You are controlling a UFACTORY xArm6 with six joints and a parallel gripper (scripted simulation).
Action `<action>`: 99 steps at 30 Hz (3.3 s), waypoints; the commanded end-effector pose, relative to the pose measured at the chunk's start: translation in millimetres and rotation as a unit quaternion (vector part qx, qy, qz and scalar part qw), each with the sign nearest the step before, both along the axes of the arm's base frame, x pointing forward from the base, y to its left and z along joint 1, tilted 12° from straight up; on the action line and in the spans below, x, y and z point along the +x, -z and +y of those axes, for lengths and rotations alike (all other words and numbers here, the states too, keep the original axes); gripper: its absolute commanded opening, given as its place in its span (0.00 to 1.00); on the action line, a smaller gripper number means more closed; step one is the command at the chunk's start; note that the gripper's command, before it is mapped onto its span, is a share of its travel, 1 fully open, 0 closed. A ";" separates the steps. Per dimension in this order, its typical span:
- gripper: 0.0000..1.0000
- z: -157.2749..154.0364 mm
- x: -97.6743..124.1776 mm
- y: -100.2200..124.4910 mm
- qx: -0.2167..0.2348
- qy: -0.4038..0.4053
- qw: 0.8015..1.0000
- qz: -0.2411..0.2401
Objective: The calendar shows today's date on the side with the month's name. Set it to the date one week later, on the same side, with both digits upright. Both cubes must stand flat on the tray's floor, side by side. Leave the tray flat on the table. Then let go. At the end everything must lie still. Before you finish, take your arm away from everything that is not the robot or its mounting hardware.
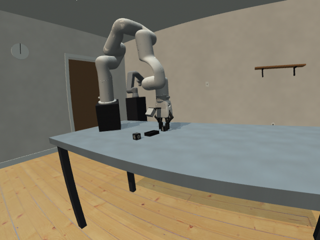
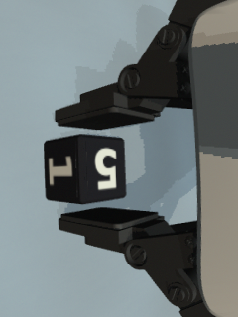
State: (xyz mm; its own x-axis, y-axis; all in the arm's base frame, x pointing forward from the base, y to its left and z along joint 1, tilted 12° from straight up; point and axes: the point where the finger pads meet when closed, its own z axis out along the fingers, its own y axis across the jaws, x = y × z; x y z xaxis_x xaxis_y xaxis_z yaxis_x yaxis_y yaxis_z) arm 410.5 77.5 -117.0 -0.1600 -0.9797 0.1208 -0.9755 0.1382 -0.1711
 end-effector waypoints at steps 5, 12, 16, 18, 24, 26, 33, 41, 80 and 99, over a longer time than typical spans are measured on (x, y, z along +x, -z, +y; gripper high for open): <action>0.27 0.4 1.2 -0.9 0.000 0.000 1.000 -0.001; 0.27 0.4 1.2 -0.9 0.000 0.000 1.000 -0.001; 0.27 0.4 1.2 -0.9 0.000 0.000 1.000 -0.001; 0.27 0.4 1.2 -0.9 0.000 0.000 1.000 -0.001; 0.27 0.4 1.2 -0.9 0.000 0.000 1.000 -0.001; 0.27 0.4 1.2 -0.9 0.000 0.000 1.000 -0.001; 0.27 0.4 1.2 -0.9 0.000 0.000 1.000 -0.001; 0.27 2.4 -0.9 -14.2 0.000 0.000 1.000 -0.001; 0.27 -81.1 -27.1 -117.9 0.001 -0.004 1.000 0.000; 0.27 -104.9 -34.4 -121.4 0.000 -0.005 1.000 -0.001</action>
